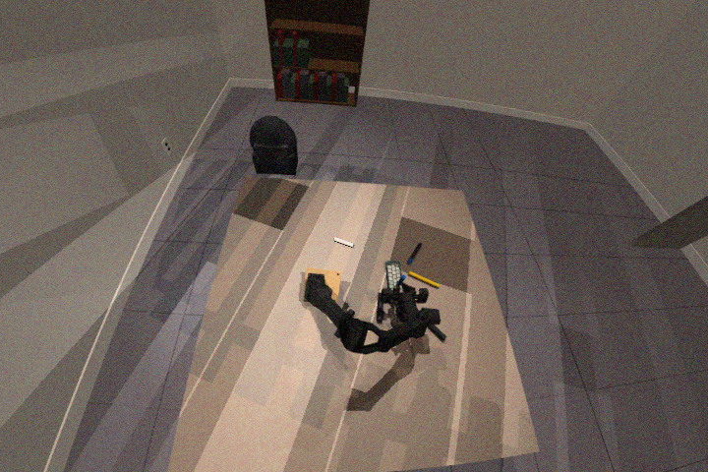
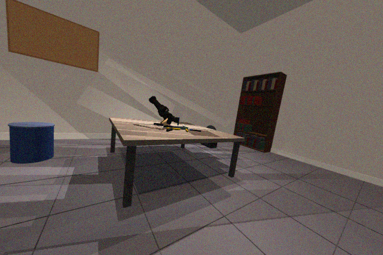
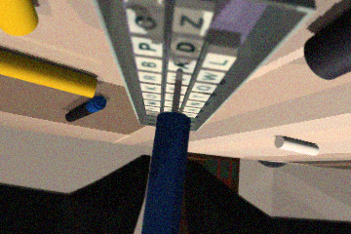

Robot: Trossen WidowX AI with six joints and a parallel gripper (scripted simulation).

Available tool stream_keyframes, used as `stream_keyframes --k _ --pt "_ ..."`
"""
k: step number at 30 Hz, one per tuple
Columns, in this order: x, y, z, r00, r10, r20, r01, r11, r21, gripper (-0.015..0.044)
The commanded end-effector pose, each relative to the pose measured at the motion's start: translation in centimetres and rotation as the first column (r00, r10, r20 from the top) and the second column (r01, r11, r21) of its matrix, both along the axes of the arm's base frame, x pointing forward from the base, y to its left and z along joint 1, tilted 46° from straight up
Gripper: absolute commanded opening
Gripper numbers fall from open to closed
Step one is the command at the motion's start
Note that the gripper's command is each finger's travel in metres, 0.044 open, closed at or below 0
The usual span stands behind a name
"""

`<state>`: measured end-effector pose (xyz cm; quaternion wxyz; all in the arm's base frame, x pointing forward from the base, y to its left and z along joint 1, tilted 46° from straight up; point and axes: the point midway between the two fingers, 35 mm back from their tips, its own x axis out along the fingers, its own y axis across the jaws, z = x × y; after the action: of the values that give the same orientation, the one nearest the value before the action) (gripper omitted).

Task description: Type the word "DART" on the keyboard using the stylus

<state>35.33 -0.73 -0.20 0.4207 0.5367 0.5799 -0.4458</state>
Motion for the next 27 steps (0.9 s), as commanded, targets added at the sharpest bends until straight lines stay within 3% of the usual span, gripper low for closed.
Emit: stream_keyframes --k 1,21,27 --pt "0.0 -0.2 -0.3 1.0 0.005 -0.002 -0.005 1.0 -0.001 0.0081" --pt "0.0 -0.3 -0.4 1.0 0.005 -0.002 -0.005 1.0 -0.002 0.0081" --pt "-0.1 1.5 1.3 1.0 0.005 -0.002 -0.005 1.0 0.0 0.0081"
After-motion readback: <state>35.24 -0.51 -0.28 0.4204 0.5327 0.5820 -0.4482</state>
